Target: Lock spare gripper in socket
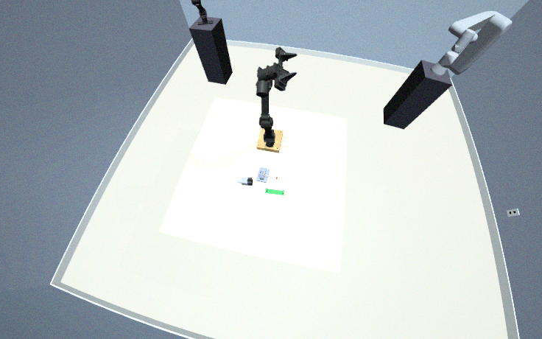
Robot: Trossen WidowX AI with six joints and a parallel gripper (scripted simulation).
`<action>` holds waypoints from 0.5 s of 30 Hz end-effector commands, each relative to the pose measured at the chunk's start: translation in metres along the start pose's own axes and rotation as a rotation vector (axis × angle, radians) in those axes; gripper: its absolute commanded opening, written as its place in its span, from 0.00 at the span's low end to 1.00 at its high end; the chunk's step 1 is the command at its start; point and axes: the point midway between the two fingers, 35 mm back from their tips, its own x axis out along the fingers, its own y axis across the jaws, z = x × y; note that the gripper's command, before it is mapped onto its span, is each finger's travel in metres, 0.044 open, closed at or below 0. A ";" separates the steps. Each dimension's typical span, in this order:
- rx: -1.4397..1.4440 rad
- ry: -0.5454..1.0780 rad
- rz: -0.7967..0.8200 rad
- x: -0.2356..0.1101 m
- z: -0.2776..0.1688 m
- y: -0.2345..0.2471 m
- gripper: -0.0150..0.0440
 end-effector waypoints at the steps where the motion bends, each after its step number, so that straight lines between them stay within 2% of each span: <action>1: -0.006 -0.001 -0.007 0.000 0.000 -0.002 0.89; 4: -0.085 -0.002 -0.111 -0.006 0.003 -0.027 0.76; 9: -0.241 0.036 -0.337 -0.030 0.004 -0.080 0.76; 15: -0.400 0.152 -0.604 -0.076 -0.003 -0.135 0.76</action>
